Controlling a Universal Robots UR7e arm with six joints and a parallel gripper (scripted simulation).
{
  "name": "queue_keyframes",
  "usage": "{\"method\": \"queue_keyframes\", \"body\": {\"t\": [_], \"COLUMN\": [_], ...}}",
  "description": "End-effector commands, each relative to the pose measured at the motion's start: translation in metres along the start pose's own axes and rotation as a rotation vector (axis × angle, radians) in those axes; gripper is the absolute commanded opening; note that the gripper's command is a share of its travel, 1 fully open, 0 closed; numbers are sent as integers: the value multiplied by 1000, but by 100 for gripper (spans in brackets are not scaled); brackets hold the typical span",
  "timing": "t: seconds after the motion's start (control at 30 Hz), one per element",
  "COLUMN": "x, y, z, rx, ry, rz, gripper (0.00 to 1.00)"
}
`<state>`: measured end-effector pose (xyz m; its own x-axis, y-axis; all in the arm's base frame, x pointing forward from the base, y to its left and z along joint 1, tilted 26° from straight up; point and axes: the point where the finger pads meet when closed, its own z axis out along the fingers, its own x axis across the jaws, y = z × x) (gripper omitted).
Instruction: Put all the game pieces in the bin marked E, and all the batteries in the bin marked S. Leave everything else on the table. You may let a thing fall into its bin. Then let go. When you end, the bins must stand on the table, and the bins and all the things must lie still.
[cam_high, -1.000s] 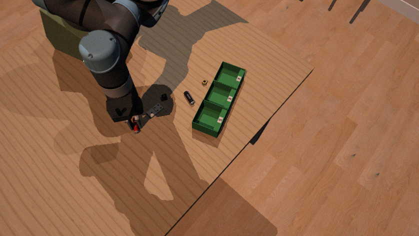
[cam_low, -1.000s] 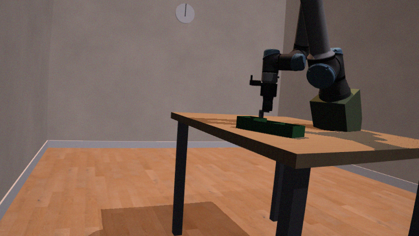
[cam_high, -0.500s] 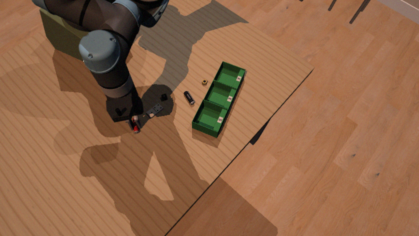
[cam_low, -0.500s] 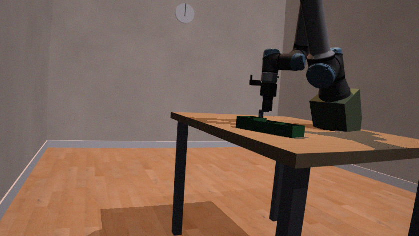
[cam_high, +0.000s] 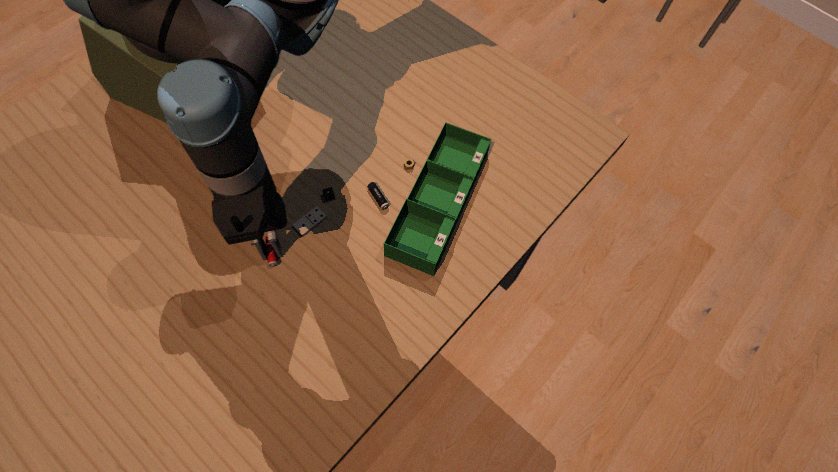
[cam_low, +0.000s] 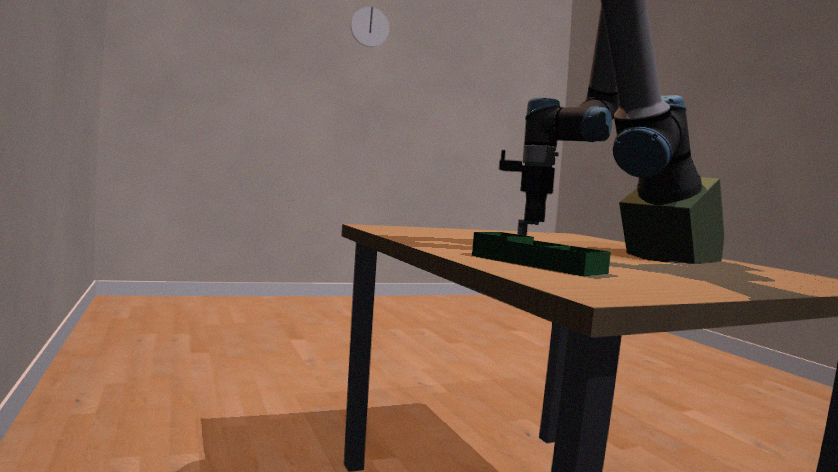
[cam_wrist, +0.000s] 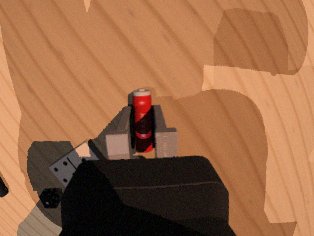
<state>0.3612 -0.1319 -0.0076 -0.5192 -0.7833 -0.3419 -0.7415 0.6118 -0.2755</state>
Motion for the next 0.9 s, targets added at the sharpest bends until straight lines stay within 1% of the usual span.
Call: {"method": "queue_keyframes", "body": {"t": [0.0,0.13,0.2,0.57,0.87], "x": [0,0,0,0,0], "y": [-1,-1,-1,-1,-1], "z": [-10,-23,-23,-60,-60], "rx": [2,2,2,2,2], "ry": [1,1,1,1,1], "rz": [-1,-1,-1,-1,-1], "gripper": [31,31,31,31,31]}}
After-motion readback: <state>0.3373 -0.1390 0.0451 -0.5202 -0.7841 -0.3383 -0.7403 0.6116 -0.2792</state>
